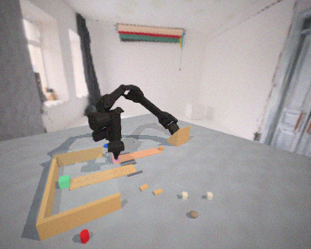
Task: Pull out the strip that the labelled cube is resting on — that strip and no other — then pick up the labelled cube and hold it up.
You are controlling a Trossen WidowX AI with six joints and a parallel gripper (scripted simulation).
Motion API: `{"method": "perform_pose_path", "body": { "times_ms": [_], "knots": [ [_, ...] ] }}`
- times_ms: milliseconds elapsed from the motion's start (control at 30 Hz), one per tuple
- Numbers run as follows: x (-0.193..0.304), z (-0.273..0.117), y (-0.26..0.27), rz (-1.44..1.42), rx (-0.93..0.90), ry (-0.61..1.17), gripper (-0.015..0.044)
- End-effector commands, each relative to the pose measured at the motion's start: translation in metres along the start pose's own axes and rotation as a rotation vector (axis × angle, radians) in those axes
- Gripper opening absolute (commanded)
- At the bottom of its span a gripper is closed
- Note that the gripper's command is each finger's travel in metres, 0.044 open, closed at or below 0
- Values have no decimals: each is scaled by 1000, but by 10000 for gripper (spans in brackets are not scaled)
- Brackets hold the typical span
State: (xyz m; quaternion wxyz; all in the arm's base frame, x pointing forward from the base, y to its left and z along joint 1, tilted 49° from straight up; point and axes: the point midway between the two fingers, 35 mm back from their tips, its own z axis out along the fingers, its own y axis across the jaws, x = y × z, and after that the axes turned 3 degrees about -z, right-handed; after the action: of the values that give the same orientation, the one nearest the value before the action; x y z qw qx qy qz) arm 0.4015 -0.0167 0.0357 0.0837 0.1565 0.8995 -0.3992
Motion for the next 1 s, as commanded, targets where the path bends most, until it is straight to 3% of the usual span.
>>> {"method": "perform_pose_path", "body": {
  "times_ms": [0,467,567,867,967],
  "knots": [
    [2,9,-2,-9,8,6,250],
    [3,19,-2,-9,10,5,250],
    [1,17,-1,0,4,3,171],
    [1,17,-1,0,4,3,111],
    [2,16,-2,0,4,3,33]
  ]
}}
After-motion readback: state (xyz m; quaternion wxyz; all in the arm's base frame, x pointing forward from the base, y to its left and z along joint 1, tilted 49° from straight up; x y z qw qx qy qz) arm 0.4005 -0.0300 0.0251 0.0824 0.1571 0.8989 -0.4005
